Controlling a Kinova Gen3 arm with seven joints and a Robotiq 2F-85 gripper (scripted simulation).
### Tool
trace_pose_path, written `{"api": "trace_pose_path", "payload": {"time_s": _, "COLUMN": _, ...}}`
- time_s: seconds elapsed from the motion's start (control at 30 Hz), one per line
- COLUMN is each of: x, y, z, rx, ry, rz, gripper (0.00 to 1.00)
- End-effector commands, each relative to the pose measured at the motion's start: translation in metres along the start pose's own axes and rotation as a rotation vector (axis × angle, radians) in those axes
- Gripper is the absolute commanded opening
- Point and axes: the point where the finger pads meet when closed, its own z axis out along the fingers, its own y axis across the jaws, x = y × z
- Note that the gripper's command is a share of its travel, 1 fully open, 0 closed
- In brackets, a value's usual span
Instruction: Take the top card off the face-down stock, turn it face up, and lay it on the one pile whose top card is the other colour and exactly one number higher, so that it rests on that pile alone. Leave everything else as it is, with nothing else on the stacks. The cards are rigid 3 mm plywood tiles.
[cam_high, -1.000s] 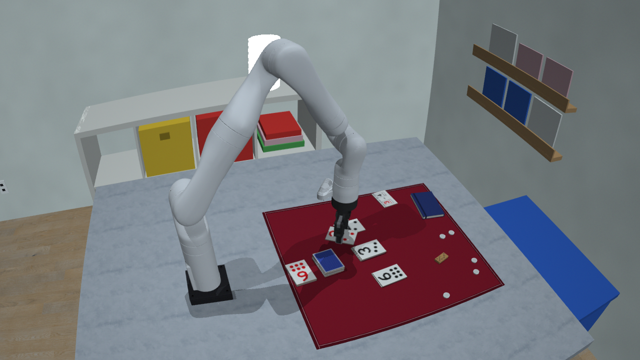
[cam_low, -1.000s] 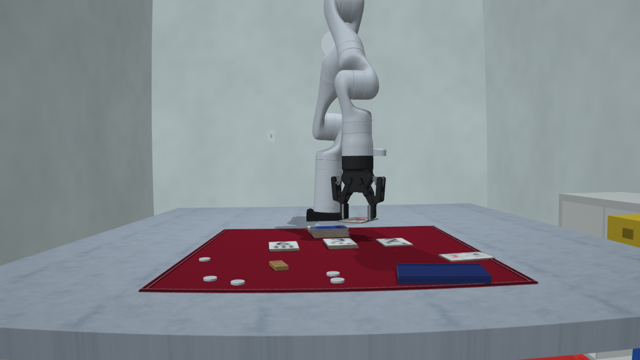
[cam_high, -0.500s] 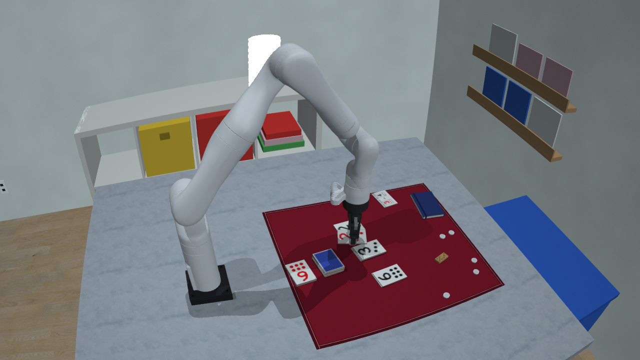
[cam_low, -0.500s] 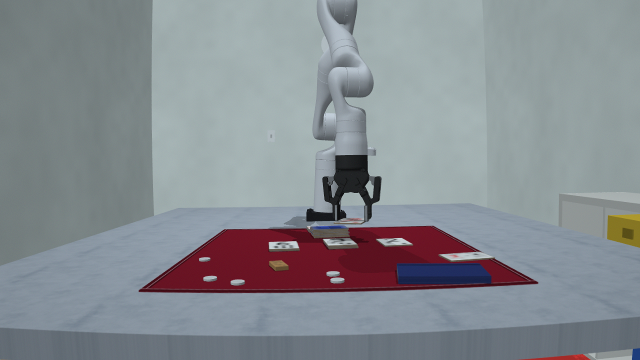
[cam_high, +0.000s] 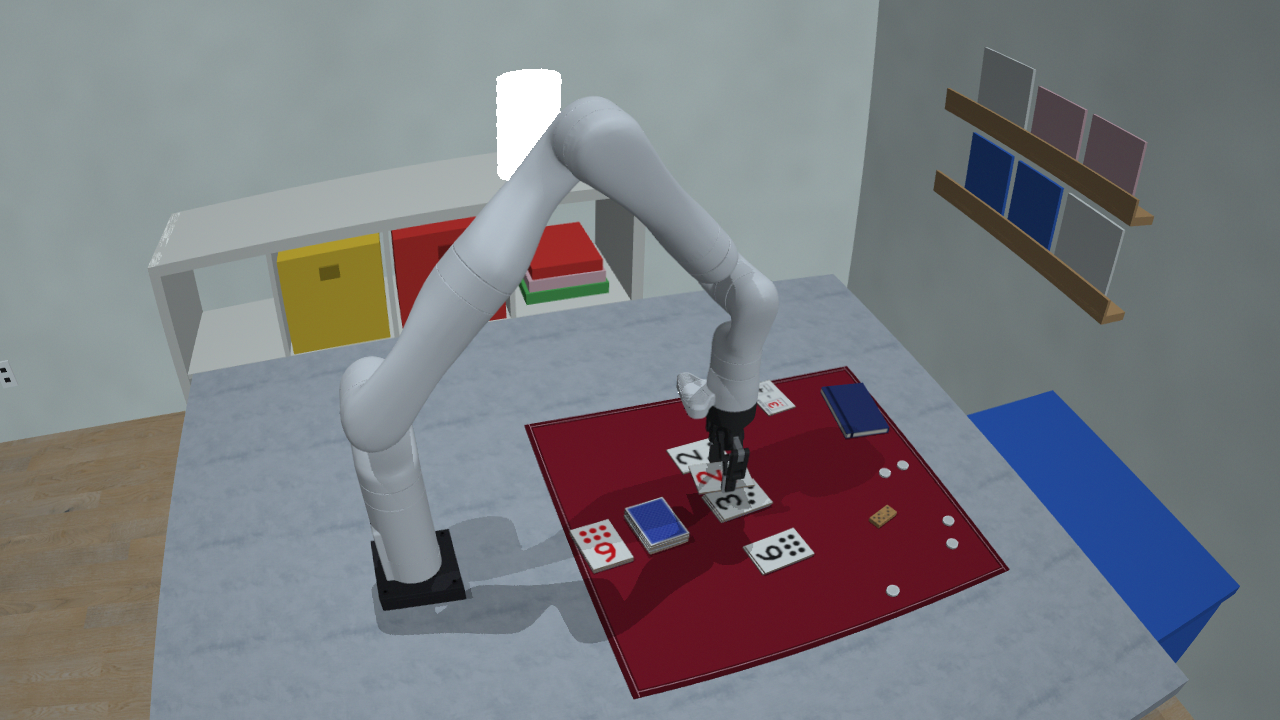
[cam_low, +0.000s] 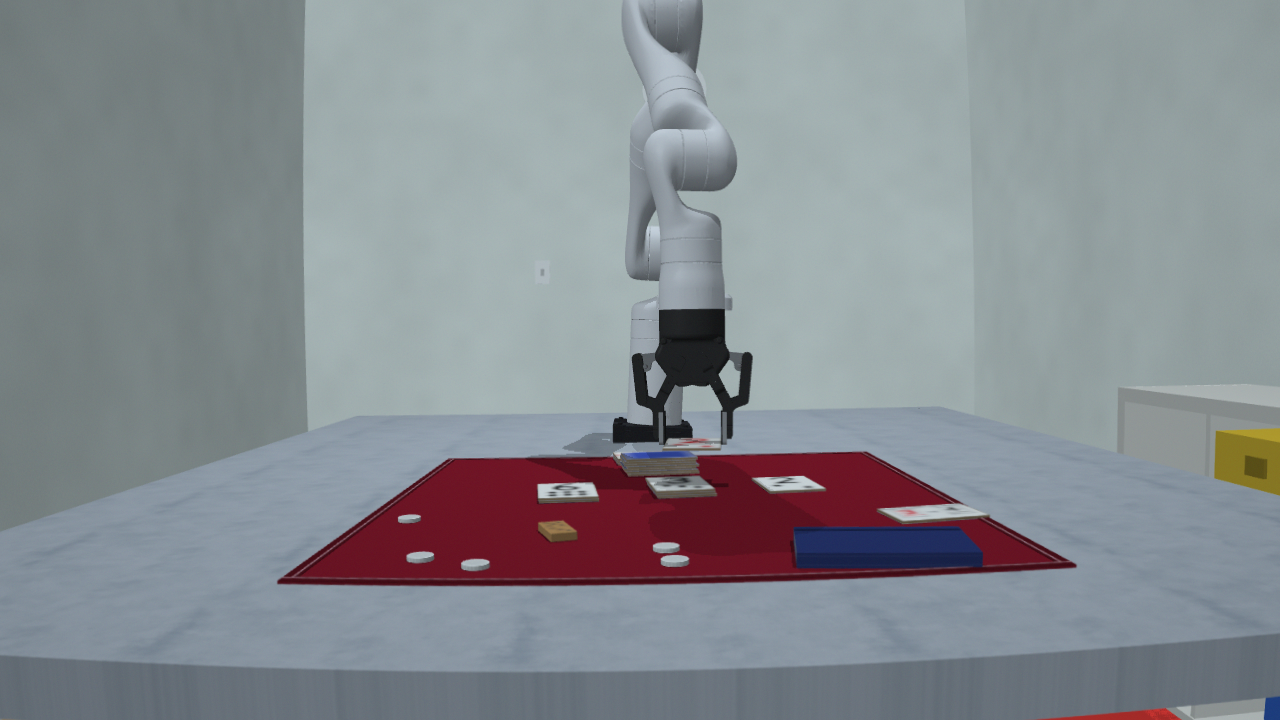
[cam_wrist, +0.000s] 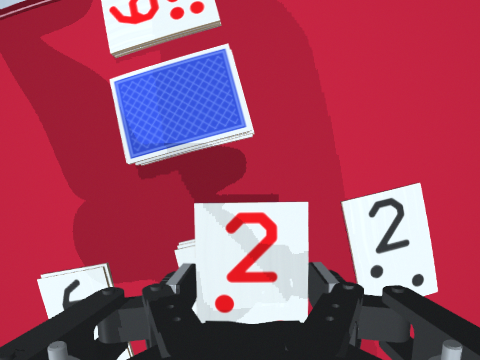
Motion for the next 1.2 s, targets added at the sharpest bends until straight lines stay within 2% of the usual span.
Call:
{"api": "trace_pose_path", "payload": {"time_s": 0.0, "x": -0.006, "y": -0.005, "z": 0.0, "rx": -0.002, "ry": -0.001, "rz": -0.018, "gripper": 0.72}}
{"api": "trace_pose_path", "payload": {"time_s": 0.63, "x": -0.024, "y": -0.013, "z": 0.0, "rx": -0.002, "ry": -0.001, "rz": -0.182, "gripper": 0.72}}
{"api": "trace_pose_path", "payload": {"time_s": 1.17, "x": -0.028, "y": -0.015, "z": -0.001, "rx": -0.002, "ry": -0.001, "rz": -0.226, "gripper": 0.72}}
